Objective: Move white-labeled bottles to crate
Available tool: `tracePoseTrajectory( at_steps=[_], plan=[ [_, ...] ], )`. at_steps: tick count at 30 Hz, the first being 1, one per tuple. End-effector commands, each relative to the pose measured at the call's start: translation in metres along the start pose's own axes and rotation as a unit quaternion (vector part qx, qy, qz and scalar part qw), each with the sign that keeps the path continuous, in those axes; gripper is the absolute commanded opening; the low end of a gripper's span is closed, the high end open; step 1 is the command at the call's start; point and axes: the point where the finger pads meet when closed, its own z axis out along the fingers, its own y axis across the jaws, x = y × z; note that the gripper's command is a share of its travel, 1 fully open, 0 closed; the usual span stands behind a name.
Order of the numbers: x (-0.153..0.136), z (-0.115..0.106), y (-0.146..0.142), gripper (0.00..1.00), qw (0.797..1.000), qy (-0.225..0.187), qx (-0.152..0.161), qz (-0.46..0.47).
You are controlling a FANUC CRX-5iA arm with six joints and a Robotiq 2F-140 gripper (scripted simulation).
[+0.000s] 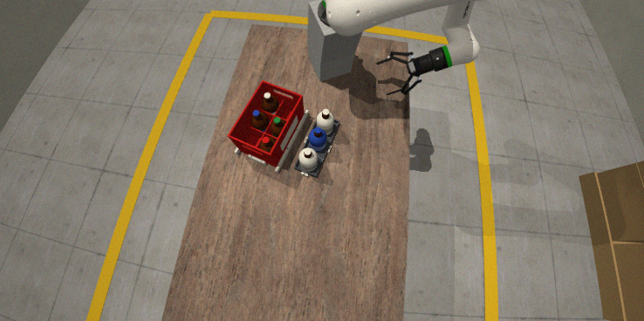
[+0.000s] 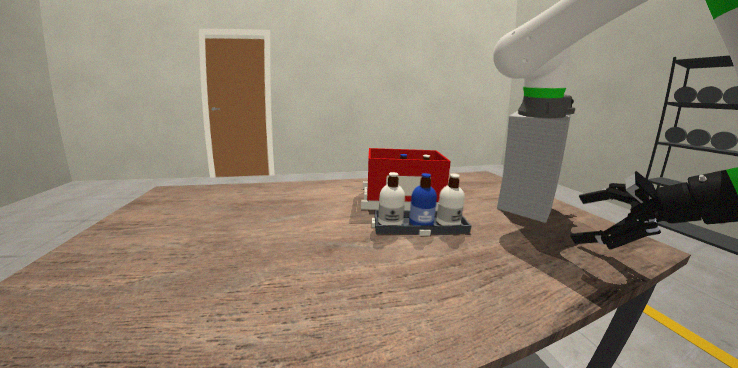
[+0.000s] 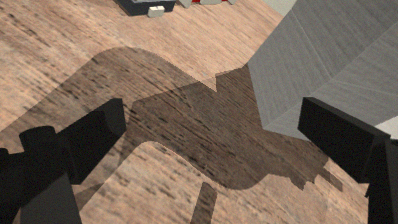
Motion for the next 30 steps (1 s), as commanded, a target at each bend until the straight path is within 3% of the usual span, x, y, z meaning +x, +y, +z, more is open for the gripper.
tracePoseTrajectory(
  at_steps=[1, 22, 30],
  plan=[
    [0.0, -0.001, 0.0, 1.0, 1.0, 0.0, 0.0, 0.0],
    [0.001, -0.003, -0.002, 1.0, 1.0, -0.005, -0.002, -0.005],
    [0.024, -0.027, -0.028, 1.0, 0.995, -0.063, -0.03, -0.065]
  ],
)
